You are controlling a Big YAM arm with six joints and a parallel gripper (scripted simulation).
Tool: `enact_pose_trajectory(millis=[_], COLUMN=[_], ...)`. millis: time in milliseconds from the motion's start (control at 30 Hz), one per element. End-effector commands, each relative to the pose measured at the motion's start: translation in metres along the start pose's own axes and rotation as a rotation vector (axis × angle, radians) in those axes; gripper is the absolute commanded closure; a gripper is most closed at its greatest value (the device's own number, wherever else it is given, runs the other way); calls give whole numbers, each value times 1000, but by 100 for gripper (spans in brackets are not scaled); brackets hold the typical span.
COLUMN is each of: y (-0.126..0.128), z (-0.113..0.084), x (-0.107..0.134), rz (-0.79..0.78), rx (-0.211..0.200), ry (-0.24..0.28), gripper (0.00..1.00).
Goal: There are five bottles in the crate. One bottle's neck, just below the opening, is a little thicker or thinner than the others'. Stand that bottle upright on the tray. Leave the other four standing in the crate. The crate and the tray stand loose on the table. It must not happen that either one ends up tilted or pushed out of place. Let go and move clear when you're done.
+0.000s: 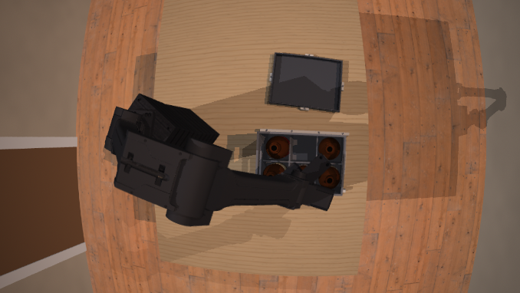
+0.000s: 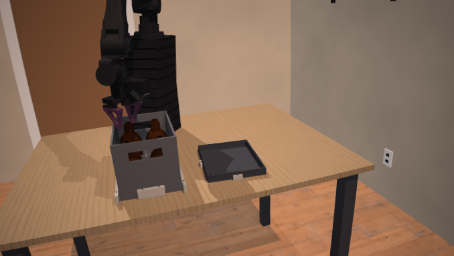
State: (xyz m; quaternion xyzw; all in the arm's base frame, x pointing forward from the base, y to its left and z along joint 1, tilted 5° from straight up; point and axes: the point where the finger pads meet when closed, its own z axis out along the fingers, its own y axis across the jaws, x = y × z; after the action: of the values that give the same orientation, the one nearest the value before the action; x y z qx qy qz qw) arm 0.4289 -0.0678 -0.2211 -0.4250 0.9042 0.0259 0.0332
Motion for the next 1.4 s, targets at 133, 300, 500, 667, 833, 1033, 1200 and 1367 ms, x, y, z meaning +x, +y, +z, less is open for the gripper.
enact_pose_trajectory(millis=[133,300,500,667,833,1033,1200,1367], y=[-12,-13,-11,-11,-11,-11,-11,-11], z=[-1,-4,-4,-4,-4,-4,-4,-4], x=[-16,-17,-16,-16,-16,-16,-16,-16], rz=[-3,-3,-3,-3,-3,-3,-3,-3], rx=[23,23,21,21,21,21,21,21], ry=[-15,-15,-13,-13,-13,-13,-13,-13], gripper=[39,39,39,39,39,39,39,39])
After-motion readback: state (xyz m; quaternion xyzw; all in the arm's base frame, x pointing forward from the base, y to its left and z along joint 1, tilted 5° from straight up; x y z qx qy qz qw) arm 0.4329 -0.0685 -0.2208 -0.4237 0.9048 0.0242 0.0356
